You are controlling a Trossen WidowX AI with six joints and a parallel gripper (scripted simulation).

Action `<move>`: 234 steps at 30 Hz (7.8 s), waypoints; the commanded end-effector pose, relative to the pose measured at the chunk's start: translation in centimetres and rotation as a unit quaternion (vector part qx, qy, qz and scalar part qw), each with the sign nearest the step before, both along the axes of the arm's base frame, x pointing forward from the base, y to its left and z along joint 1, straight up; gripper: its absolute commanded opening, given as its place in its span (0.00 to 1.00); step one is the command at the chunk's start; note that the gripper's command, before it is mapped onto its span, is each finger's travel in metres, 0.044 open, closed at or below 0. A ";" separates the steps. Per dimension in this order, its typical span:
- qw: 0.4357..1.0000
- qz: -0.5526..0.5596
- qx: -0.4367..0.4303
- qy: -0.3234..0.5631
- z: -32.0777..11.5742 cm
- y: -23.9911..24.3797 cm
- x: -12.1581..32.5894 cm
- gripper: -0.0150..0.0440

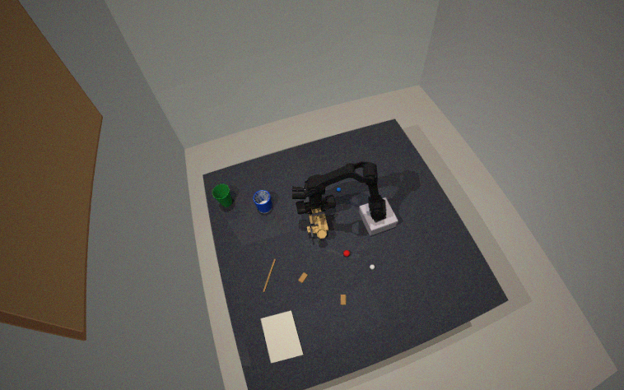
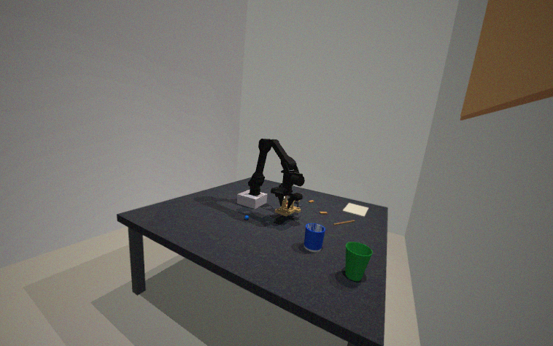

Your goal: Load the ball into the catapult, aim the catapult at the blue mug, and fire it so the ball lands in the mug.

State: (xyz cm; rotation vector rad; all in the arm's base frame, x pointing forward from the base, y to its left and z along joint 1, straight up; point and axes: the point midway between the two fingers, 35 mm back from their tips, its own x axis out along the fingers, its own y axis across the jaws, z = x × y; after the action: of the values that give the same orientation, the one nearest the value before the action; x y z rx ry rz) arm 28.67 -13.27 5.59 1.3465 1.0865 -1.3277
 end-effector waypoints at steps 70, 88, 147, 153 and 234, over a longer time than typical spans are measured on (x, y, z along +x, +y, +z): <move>0.882 0.472 -0.011 0.007 -4.5 0.6 2.9 0.30; 0.882 0.472 -0.011 0.007 3.1 0.6 3.0 1.00; 0.882 0.472 -0.014 0.005 -4.7 0.6 2.9 0.96; 0.882 0.472 -0.014 0.005 -4.7 0.6 2.9 0.69; 0.881 0.472 -0.015 0.005 4.2 0.6 3.1 1.00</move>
State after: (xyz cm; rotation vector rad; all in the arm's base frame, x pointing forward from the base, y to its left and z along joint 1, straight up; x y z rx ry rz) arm 31.89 -12.75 10.49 0.5945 1.4290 -0.6008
